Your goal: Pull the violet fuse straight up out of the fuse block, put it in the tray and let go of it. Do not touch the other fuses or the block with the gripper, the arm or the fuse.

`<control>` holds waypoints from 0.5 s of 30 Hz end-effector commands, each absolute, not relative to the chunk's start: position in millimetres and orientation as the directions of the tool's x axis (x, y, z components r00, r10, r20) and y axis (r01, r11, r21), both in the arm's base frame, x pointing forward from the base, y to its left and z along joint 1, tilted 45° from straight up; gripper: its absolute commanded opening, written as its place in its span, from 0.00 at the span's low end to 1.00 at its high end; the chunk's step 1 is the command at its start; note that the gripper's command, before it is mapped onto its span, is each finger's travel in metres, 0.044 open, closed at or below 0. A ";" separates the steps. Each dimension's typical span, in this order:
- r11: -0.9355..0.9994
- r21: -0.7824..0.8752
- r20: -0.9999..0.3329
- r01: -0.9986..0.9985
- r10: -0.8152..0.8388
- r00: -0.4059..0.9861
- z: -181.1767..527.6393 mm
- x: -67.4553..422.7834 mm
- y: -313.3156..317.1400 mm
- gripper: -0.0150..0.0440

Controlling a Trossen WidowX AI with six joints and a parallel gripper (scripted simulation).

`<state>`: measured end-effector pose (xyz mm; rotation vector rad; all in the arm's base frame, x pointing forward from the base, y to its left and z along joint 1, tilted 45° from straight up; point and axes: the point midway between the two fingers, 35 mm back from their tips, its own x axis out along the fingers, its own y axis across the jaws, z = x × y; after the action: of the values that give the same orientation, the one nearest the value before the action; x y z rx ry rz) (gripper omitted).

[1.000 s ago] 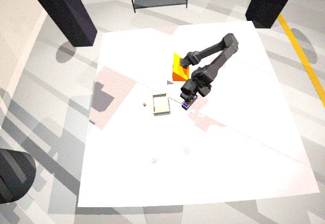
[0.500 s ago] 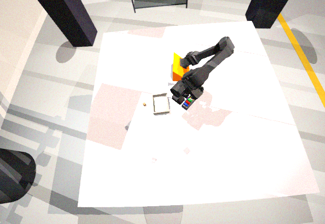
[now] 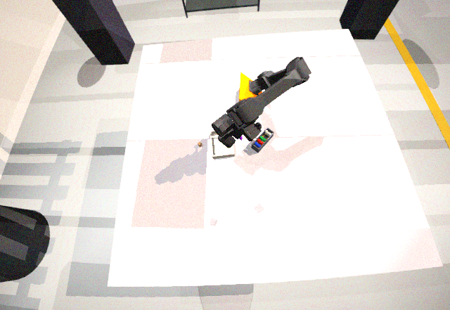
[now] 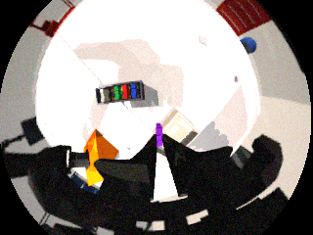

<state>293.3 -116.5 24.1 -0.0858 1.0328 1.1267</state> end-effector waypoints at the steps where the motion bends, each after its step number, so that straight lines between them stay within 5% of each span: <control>1: 0.479 0.412 -0.720 -0.775 0.693 0.045 9.3 295.1 -133.1 0.25; 15: 0.475 0.413 -0.717 -0.777 0.696 0.045 -35.9 292.0 -169.8 0.25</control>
<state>290.6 -164.7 -33.3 -0.0791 1.0304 1.1279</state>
